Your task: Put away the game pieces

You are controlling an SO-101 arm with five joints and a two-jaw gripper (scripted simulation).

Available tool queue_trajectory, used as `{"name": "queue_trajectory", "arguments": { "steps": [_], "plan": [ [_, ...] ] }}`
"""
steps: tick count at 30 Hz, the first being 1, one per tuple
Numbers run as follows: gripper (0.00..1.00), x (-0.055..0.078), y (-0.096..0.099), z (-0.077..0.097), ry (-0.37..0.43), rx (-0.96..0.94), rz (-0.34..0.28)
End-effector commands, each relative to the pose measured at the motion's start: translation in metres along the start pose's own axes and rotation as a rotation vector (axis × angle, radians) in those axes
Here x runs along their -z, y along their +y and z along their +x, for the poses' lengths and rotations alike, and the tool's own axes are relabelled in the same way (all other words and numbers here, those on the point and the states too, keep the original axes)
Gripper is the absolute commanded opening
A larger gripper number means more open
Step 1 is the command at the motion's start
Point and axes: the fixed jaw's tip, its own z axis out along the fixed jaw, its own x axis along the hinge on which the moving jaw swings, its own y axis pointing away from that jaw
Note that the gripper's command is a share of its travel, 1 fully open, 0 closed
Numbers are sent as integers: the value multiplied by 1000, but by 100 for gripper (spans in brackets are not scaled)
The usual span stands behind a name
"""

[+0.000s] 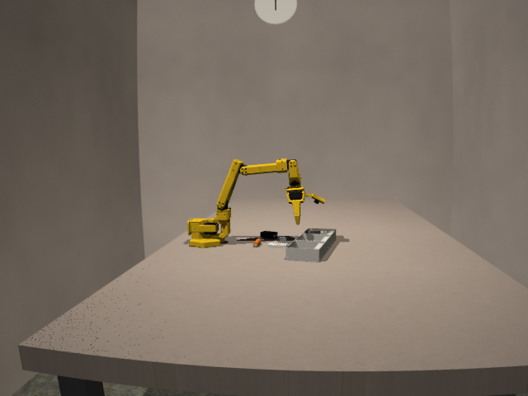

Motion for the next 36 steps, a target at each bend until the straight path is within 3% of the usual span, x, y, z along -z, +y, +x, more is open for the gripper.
{"name": "queue_trajectory", "arguments": {
  "steps": [1, 15, 36],
  "plan": [
    [27, 11, -9, 10, -68, -21, 3],
    [29, 2, -20, 46, 10, -68, 6],
    [29, 1, -21, 49, 15, -72, 6]
  ]
}}
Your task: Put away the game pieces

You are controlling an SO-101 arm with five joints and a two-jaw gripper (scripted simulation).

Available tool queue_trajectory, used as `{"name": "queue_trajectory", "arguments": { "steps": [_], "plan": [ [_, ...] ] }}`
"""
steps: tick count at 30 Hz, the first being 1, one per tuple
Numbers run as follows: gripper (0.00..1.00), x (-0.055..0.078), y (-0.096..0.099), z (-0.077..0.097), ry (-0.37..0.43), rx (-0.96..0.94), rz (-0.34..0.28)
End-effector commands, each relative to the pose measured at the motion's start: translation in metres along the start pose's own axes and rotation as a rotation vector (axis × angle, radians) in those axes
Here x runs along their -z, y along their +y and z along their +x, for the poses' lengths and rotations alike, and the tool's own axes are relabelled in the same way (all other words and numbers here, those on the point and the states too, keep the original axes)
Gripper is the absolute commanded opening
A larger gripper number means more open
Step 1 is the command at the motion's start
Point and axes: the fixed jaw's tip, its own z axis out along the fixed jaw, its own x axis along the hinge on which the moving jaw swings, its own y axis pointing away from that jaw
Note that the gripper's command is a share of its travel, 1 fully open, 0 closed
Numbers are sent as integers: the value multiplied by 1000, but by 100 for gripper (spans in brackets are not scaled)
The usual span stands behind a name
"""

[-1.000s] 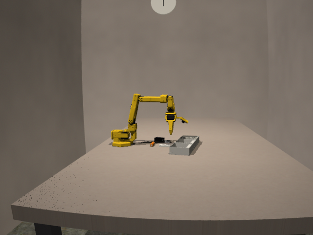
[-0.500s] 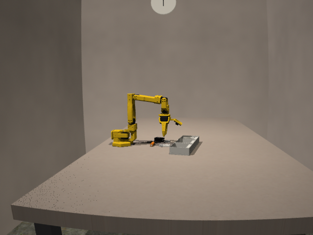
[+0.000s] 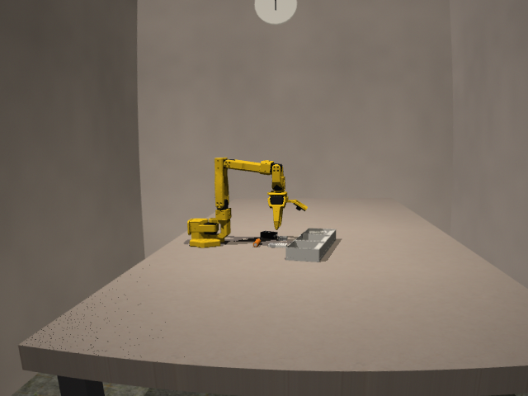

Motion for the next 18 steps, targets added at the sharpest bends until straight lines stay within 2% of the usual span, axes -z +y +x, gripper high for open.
{"name": "queue_trajectory", "arguments": {
  "steps": [1, 18],
  "plan": [
    [29, 8, -1, -5, -59, 3, 0],
    [29, 8, -4, -3, -49, 9, 1]
  ]
}}
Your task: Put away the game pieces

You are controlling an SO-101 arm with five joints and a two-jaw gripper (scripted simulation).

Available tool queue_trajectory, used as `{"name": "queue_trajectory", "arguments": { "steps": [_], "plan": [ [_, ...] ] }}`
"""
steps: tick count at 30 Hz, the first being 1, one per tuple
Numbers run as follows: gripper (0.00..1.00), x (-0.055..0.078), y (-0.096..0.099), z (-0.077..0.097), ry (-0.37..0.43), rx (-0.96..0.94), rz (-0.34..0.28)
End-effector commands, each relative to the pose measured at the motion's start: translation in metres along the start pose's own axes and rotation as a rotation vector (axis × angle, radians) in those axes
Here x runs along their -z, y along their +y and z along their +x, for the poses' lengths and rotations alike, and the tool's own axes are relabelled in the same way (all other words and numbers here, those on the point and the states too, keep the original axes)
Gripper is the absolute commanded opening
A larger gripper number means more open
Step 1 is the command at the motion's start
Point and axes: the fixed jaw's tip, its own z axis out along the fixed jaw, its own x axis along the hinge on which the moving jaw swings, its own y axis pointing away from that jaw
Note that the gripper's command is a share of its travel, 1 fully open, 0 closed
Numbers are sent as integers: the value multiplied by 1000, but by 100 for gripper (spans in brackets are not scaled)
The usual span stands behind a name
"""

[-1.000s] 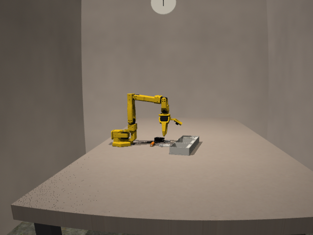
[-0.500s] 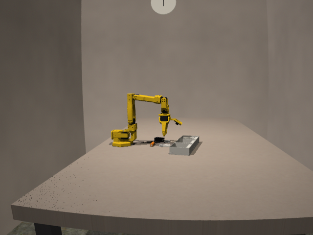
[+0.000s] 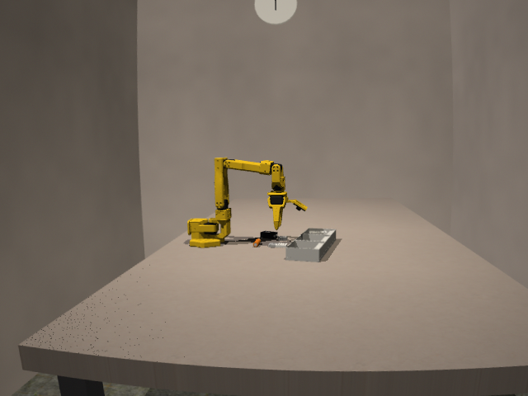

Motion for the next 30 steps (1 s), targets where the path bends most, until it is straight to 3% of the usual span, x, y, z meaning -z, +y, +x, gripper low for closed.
{"name": "queue_trajectory", "arguments": {
  "steps": [1, 20, 30],
  "plan": [
    [29, 8, -1, -3, -49, 3, 1],
    [29, -2, -1, -5, -49, 3, 1],
    [29, -22, -1, -6, -49, 3, 1]
  ]
}}
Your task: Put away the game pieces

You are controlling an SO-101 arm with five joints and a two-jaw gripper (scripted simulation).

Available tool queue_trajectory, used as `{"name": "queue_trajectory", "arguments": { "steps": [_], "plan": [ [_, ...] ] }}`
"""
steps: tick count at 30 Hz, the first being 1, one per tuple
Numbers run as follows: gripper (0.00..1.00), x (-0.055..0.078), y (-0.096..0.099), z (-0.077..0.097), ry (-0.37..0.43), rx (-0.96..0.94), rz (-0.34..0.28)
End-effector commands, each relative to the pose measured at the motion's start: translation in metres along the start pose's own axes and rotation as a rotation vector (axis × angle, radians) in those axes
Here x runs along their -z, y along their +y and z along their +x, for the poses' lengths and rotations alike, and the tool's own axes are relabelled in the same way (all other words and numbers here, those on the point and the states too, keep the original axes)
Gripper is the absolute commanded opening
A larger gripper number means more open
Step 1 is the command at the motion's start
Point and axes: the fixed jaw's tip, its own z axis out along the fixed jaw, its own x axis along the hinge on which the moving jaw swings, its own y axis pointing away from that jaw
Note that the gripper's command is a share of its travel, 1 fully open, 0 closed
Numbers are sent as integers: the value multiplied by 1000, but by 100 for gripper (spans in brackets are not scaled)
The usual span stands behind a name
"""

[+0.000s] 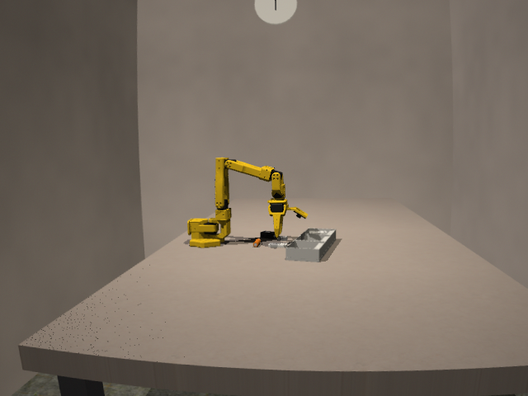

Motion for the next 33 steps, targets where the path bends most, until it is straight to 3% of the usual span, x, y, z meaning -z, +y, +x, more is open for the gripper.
{"name": "queue_trajectory", "arguments": {
  "steps": [1, 14, 24, 25, 33],
  "plan": [
    [29, -3, -1, -5, -38, 3, 0],
    [29, -19, -1, -4, -38, 3, 0],
    [29, -21, -1, -4, -38, 3, 0],
    [29, -27, -1, 1, 1, 3, -1],
    [29, -27, -1, 1, 1, 3, -1]
  ]
}}
